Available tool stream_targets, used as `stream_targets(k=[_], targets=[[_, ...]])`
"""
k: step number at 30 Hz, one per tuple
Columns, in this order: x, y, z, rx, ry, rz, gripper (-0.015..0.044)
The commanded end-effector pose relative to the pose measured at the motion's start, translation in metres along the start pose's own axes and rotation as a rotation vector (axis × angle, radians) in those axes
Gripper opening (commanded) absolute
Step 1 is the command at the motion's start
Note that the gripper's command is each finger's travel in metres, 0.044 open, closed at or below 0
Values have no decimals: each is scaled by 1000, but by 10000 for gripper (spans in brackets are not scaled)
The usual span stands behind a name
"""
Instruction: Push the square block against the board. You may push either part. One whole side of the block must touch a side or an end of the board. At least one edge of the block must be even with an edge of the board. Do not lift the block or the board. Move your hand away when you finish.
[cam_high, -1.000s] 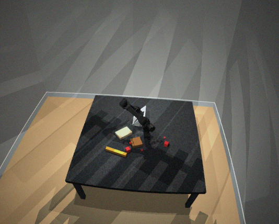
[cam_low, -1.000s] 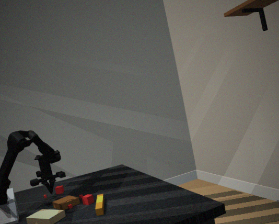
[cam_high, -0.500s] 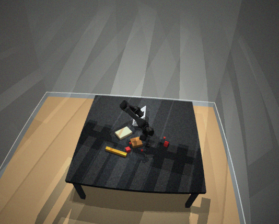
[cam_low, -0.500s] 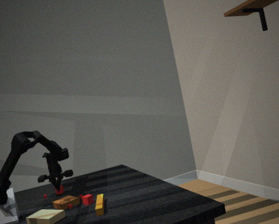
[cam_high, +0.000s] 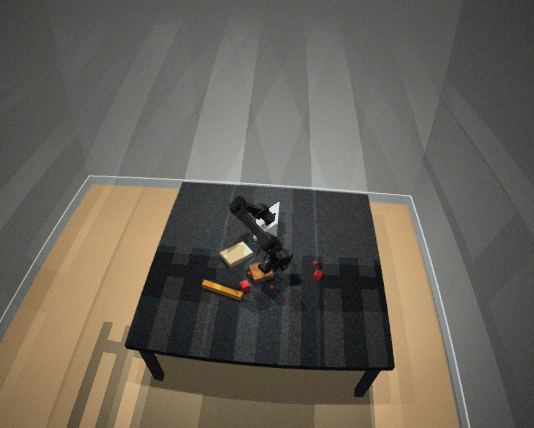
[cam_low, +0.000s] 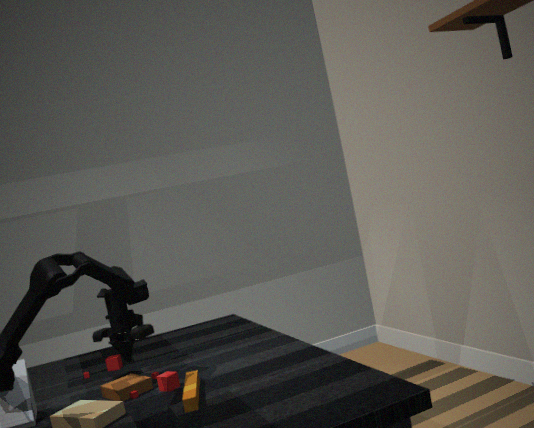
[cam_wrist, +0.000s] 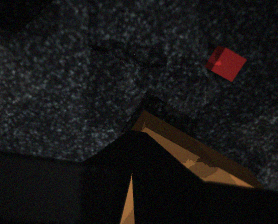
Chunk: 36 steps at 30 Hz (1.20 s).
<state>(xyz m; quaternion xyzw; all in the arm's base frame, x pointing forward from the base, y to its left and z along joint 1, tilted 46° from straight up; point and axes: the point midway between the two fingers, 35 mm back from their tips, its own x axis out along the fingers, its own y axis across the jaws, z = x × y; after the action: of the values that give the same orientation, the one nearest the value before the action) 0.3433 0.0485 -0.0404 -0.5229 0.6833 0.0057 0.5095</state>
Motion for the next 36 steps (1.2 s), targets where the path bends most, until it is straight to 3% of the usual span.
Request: stream_targets(k=[1, 11, 16, 36], targets=[[1, -10, 5, 112, 4, -2, 0], [6, -27, 13, 322, 4, -5, 0], [59, -31, 13, 370, 6, -8, 0], [58, -28, 3, 370, 7, -8, 0]])
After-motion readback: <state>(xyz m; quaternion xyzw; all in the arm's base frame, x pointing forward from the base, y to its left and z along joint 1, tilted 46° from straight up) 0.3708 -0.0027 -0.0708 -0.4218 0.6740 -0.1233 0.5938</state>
